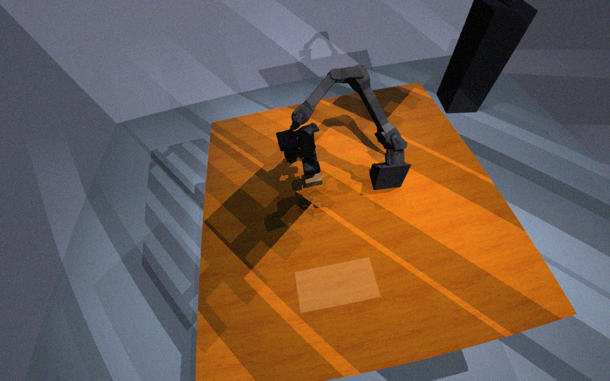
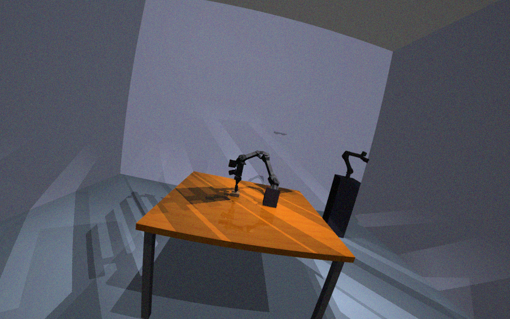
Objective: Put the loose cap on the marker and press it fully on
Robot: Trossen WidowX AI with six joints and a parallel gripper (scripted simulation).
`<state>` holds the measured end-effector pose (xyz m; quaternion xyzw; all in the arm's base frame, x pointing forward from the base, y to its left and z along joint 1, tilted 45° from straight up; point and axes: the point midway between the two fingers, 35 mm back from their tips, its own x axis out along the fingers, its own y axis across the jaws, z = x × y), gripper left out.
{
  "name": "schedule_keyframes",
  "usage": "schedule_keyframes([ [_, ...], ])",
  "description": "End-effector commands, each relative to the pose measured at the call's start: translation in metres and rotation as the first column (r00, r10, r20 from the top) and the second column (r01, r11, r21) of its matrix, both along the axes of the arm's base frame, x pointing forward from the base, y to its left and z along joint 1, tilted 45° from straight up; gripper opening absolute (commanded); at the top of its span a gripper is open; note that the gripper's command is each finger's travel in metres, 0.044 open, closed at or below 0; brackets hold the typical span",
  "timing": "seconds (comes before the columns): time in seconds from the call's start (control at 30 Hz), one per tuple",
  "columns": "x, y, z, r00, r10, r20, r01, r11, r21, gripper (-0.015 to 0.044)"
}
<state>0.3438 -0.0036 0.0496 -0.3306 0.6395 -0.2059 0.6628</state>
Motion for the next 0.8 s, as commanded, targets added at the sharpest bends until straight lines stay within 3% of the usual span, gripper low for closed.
schedule_keyframes([
  [0.0,0.000,0.000,0.000,1.000,0.000,0.000,0.000,1.000,0.000,0.0000],
  [0.2,0.000,0.002,0.002,1.000,0.000,0.000,0.000,1.000,0.000,0.0000],
  [0.4,-0.006,0.057,0.055,1.000,0.001,-0.004,-0.001,1.000,0.004,0.0000],
  [0.53,-0.008,0.063,0.062,1.000,0.001,-0.005,-0.001,1.000,0.002,0.0000],
  [0.77,-0.008,0.063,0.062,1.000,0.001,-0.005,-0.001,1.000,0.002,0.0184],
])
